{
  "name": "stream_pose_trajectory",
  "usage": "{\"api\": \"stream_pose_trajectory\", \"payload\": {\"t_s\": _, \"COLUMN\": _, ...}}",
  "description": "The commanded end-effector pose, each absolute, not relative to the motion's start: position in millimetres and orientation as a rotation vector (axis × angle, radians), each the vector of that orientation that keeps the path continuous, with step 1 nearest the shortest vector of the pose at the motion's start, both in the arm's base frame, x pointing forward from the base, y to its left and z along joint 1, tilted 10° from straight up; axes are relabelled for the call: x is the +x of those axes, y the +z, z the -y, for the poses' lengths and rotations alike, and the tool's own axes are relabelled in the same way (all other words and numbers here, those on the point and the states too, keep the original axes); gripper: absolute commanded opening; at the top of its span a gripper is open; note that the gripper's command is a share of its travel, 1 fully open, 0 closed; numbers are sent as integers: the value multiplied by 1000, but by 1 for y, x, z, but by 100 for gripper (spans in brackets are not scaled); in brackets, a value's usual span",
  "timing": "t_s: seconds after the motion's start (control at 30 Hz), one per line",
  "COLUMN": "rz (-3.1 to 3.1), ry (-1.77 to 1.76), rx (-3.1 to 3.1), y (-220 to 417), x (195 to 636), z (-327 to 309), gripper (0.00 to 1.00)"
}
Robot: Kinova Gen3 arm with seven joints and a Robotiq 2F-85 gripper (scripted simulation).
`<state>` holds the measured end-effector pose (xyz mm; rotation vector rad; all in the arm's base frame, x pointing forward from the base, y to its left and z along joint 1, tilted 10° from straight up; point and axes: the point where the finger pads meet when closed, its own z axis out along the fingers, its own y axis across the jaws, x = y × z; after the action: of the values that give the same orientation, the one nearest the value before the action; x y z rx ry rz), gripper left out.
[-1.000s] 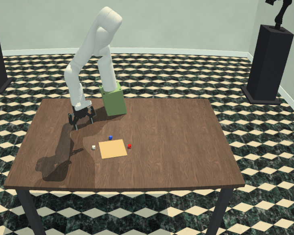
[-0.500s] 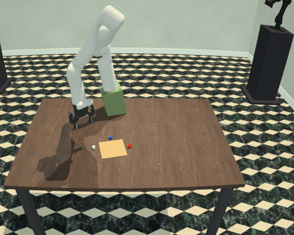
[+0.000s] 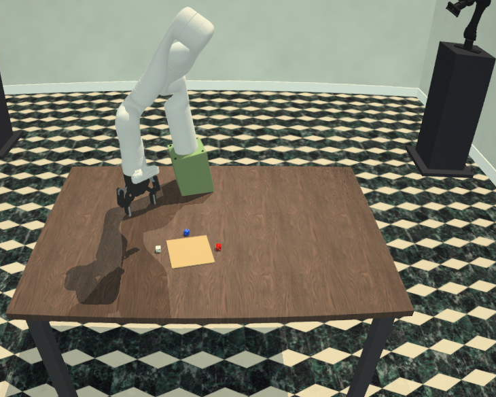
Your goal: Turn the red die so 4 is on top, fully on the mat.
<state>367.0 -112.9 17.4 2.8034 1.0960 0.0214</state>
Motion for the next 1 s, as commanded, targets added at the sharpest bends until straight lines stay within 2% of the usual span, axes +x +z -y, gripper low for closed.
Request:
{"api": "stream_pose_trajectory", "payload": {"t_s": 0.0, "rz": -1104, "ry": 24, "rx": 2800, "y": 18, "x": 368, "z": 111, "gripper": 100}}
{"api": "stream_pose_trajectory", "payload": {"t_s": 0.97, "rz": -1189, "ry": -27, "rx": 2726, "y": 24, "x": 362, "z": 113, "gripper": 100}}
